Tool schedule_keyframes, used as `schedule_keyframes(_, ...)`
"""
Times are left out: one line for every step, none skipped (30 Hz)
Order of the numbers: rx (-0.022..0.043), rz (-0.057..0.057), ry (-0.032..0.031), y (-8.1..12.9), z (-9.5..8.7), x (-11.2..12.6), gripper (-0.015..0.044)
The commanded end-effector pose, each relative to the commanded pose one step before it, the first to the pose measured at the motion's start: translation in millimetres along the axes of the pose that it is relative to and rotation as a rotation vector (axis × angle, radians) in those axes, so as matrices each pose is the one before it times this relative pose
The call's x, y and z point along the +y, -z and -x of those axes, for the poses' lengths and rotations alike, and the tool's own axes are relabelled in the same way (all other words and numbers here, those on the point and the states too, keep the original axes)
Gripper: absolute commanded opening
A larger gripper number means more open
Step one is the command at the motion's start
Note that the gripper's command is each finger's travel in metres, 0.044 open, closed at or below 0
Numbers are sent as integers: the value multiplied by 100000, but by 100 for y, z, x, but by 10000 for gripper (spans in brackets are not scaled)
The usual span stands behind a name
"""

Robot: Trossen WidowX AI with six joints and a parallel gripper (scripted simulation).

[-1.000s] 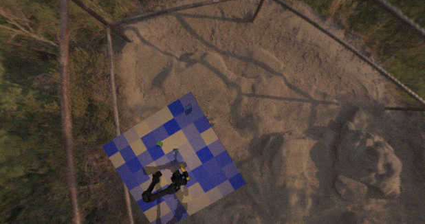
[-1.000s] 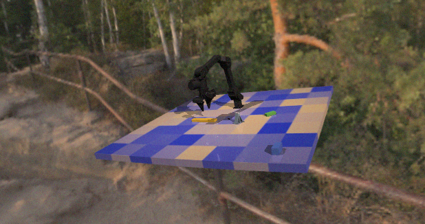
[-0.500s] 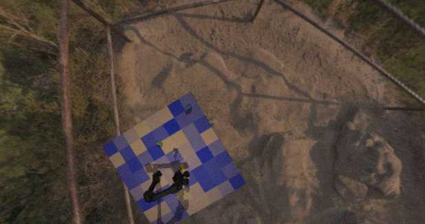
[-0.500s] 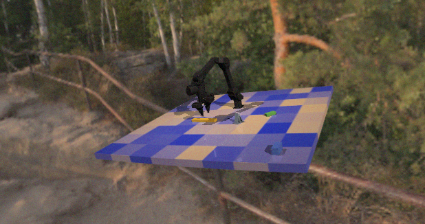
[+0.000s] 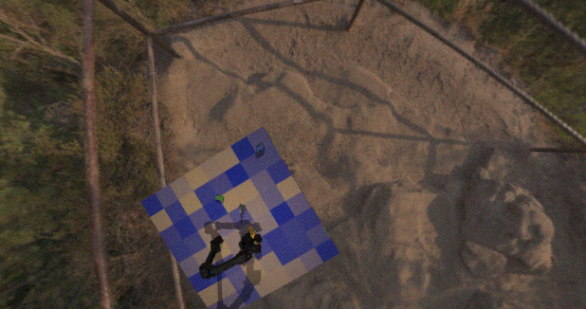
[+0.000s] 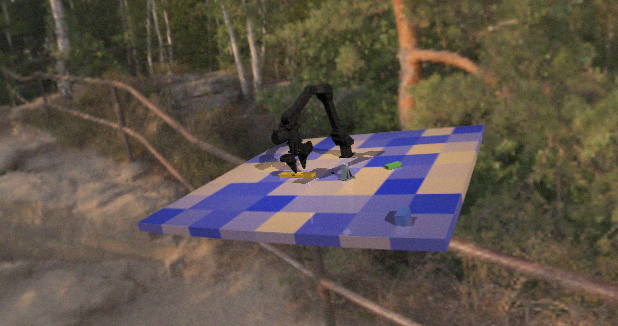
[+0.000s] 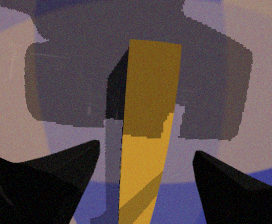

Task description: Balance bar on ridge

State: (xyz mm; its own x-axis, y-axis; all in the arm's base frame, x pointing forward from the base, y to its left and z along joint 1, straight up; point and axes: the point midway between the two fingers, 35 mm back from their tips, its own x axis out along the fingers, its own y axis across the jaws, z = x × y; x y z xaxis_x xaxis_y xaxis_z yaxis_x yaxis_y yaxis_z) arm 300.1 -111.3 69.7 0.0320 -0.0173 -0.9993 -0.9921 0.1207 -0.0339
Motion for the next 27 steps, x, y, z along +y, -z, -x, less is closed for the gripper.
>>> schedule_keyframes(-711,348,-752,-91,-938,118,315)
schedule_keyframes(0,0,-1,0,-165,1,315)
schedule_keyframes(0,0,-1,-1,-164,2,315)
schedule_keyframes(0,0,-1,-1,-164,3,315)
schedule_keyframes(0,0,-1,-1,-164,4,315)
schedule_keyframes(0,0,-1,-1,-164,5,315)
schedule_keyframes(0,0,-1,-2,-164,6,315)
schedule_keyframes(0,0,-1,-1,-133,6,315)
schedule_keyframes(0,0,-1,-1,-80,4,315)
schedule_keyframes(0,0,0,0,-27,1,315)
schedule_keyframes(0,0,0,0,0,0,315)
schedule_keyframes(0,0,0,0,0,0,315)
schedule_keyframes(0,0,0,0,0,0,315)
schedule_keyframes(0,0,0,0,0,0,315)
schedule_keyframes(0,0,0,0,0,0,315)
schedule_keyframes(0,0,0,0,0,0,315)
schedule_keyframes(0,0,0,0,0,0,315)
schedule_keyframes(0,0,0,0,0,0,315)
schedule_keyframes(0,0,0,0,0,0,315)
schedule_keyframes(0,0,0,0,0,0,315)
schedule_keyframes(0,0,0,0,0,0,315)
schedule_keyframes(0,0,0,0,0,0,315)
schedule_keyframes(0,0,0,0,0,0,315)
schedule_keyframes(0,0,0,0,0,0,315)
schedule_keyframes(0,0,0,0,0,0,315)
schedule_keyframes(0,0,0,0,0,0,315)
schedule_keyframes(501,-333,-117,53,67,27,289)
